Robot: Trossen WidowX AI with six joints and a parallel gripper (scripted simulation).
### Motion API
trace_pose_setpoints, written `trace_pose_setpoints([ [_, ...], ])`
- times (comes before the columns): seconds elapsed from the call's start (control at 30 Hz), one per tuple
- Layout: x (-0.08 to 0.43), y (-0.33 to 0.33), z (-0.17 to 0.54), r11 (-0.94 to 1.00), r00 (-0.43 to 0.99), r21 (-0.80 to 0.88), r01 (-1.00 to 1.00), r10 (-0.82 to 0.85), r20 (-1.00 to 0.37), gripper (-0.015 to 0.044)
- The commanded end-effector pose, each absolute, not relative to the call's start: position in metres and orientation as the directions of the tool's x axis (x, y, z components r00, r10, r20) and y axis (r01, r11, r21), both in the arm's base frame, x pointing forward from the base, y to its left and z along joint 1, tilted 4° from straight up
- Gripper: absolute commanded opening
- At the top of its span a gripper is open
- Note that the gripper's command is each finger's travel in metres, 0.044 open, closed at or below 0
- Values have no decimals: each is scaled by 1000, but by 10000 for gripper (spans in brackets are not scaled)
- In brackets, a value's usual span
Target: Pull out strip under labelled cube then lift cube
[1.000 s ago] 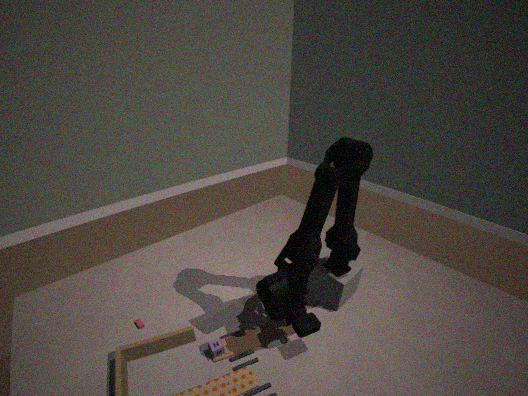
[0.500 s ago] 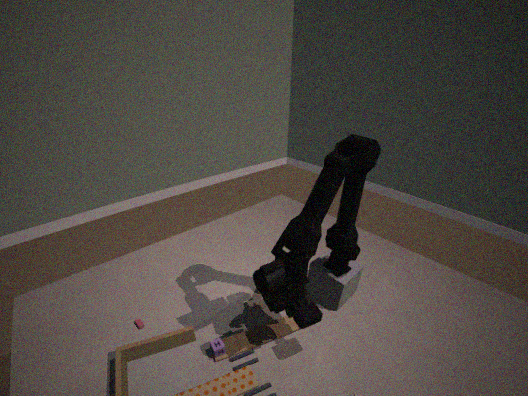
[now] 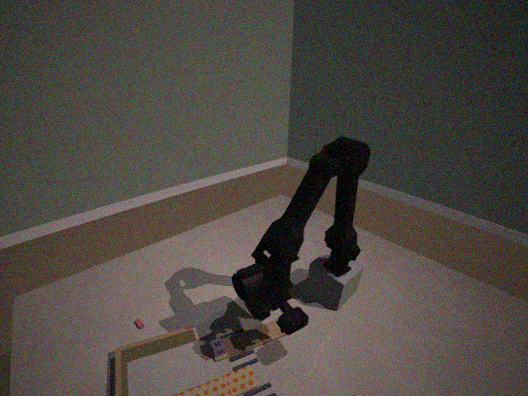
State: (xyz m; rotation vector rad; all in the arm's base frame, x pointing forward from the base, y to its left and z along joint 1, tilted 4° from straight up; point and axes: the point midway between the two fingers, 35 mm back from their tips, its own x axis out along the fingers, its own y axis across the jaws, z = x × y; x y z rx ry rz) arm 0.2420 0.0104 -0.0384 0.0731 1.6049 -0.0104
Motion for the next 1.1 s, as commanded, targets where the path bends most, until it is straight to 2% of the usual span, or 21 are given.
trace_pose_setpoints([
  [0.0, 258, 8, -37, 998, -30, 39, 50, 41, -999, 440],
  [1.07, 359, -8, -26, 998, -22, 38, 49, 39, -999, 440],
])
